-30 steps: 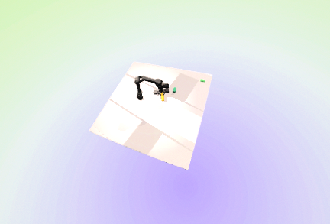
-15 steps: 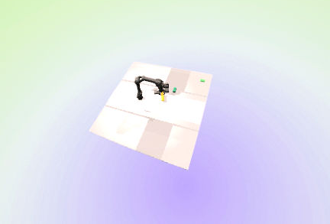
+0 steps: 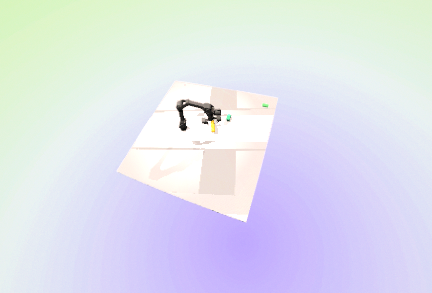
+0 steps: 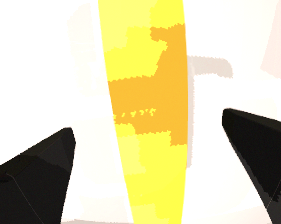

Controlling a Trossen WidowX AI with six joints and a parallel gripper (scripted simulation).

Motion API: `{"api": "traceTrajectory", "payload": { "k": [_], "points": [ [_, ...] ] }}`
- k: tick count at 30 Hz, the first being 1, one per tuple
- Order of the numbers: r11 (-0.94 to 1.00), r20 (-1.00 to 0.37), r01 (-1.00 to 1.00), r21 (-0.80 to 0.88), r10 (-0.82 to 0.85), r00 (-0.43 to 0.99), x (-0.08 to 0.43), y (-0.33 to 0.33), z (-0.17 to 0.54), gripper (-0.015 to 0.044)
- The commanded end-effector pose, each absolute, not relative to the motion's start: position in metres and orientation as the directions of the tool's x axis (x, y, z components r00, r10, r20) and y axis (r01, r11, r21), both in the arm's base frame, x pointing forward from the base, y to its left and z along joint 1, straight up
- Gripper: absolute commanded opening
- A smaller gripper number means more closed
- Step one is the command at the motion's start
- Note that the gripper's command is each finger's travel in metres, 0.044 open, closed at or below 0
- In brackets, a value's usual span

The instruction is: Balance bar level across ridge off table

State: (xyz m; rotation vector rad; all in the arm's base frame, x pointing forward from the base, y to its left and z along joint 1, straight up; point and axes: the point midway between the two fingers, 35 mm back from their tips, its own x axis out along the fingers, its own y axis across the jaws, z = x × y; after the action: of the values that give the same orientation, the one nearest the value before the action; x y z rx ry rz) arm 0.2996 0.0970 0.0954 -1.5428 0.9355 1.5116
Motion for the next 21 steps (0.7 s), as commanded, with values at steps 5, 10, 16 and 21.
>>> {"api": "traceTrajectory", "payload": {
  "k": [5,10,16,21],
  "points": [
    [-0.436,-1.000,-0.899,-0.030,0.011,0.028,0.303,0.098,0.126,0.0440],
    [-0.436,-1.000,-0.899,-0.029,0.011,0.027,0.299,0.097,0.187,0.0440],
    [-0.436,-1.000,-0.899,-0.029,0.011,0.027,0.297,0.096,0.195,0.0440],
    [-0.436,-1.000,-0.899,-0.029,0.011,0.027,0.297,0.096,0.195,0.0440]
  ]
}}
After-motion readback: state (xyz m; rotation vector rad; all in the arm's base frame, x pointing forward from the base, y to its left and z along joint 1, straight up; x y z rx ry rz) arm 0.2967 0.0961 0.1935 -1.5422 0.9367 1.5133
